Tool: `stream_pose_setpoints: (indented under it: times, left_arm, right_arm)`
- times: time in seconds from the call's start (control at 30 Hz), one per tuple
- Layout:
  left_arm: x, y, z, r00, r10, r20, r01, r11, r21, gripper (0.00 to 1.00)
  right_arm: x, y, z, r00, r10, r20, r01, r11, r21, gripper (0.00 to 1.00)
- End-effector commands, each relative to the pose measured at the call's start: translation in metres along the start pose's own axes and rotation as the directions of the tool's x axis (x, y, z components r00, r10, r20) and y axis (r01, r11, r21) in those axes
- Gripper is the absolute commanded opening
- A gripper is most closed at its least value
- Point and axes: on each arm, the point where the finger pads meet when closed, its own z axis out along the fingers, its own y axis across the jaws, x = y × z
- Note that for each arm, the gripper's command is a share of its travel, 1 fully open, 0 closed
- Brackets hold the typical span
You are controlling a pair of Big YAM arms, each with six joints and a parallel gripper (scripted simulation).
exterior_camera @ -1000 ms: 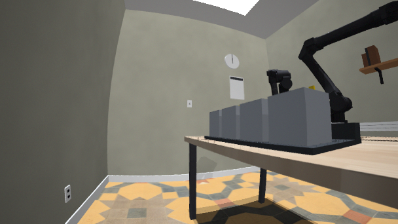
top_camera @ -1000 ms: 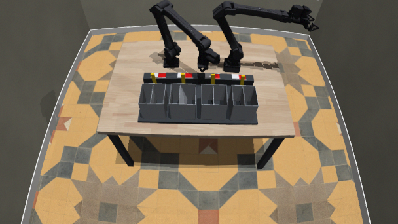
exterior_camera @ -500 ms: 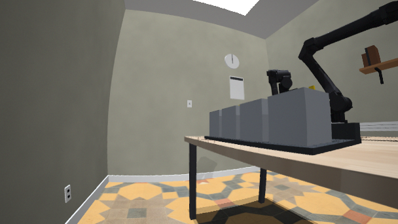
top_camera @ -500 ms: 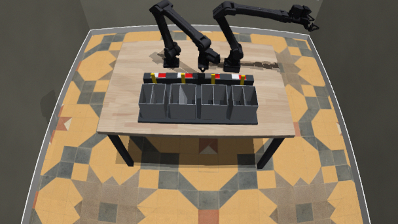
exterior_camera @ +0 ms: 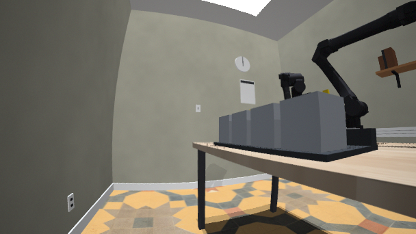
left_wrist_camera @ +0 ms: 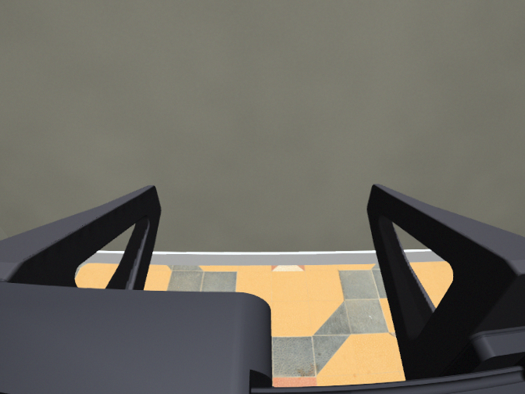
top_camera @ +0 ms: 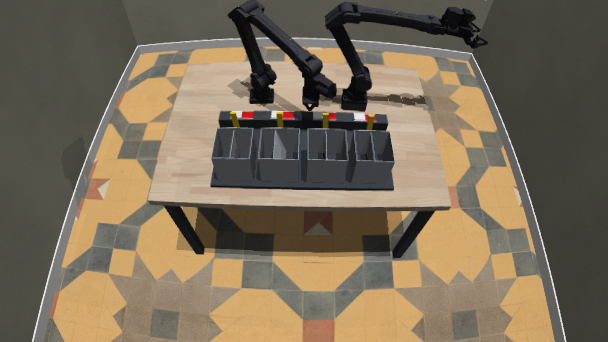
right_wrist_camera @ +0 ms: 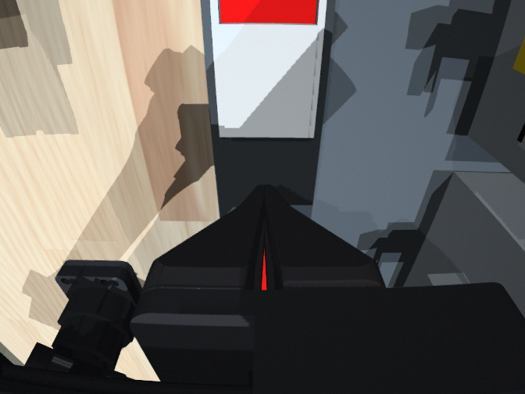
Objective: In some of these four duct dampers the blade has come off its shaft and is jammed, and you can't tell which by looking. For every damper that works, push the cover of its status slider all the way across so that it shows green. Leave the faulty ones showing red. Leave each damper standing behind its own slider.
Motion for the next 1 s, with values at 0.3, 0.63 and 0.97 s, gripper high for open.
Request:
stream_pose_setpoints:
  times: [0.3,0.63,0.97]
  left_arm:
    - [-0.046,-0.004,0.003,0.996,-0.01,0.084,0.009,1.0,0.007,1.0]
    - [-0.046,-0.004,0.003,0.996,-0.01,0.084,0.009,1.0,0.007,1.0]
    - [-0.046,-0.004,0.003,0.996,-0.01,0.084,0.009,1.0,0.007,1.0]
  right_arm:
    - [-0.014,-0.015,-0.006,0.999,0.018,0.033,-0.019,1.0,0.025,0.0]
    - [-0.001,-0.004,0.016,1.0,0.018,0.0,-0.018,1.0,-0.002,0.0]
    - [-0.002,-0.004,0.021,1.0,0.018,0.001,-0.018,1.0,-0.001,0.0]
